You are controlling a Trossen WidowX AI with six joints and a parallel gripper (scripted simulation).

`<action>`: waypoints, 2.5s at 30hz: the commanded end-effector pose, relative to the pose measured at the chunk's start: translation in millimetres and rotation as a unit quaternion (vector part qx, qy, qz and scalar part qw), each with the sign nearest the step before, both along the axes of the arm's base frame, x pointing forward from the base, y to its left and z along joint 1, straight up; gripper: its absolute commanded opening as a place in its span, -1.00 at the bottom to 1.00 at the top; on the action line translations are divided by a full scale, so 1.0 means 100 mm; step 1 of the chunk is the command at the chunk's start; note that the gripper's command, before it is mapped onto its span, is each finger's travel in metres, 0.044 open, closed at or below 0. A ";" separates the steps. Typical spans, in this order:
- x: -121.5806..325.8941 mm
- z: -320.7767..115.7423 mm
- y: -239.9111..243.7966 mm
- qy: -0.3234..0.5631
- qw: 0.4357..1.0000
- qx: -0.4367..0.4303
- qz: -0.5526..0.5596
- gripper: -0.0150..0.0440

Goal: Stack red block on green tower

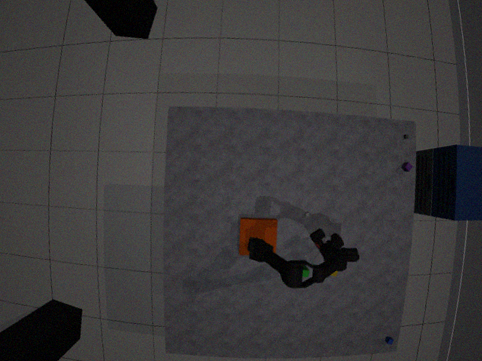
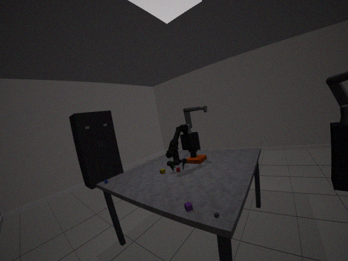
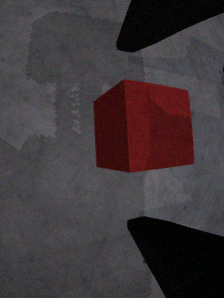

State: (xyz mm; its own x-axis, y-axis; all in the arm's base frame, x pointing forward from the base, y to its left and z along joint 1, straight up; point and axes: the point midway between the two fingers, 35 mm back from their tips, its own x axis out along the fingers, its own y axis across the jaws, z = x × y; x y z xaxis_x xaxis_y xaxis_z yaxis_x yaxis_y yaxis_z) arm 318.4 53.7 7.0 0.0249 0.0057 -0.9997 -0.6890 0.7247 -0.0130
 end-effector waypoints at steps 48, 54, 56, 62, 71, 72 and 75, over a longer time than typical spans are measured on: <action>-0.02 1.16 0.00 0.001 1.000 -0.002 -0.001 -0.49; -0.02 1.16 0.00 0.001 1.000 -0.001 -0.001 -0.49; -0.02 1.16 -0.01 0.001 1.000 -0.002 -0.001 -0.49; -0.06 1.17 -0.30 0.001 1.000 -0.002 -0.001 -0.49; -0.20 1.18 -0.76 0.001 1.000 -0.004 -0.013 -0.49; -0.22 1.18 -0.81 0.001 1.000 -0.004 -0.015 -0.49; -0.28 1.18 -0.95 0.001 1.000 -0.005 -0.018 -0.49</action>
State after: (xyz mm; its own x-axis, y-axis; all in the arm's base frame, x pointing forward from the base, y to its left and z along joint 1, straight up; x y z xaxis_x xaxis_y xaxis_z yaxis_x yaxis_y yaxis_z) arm 298.3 -27.4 126.0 0.0278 -0.0038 -0.9996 -0.6654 0.7462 -0.0213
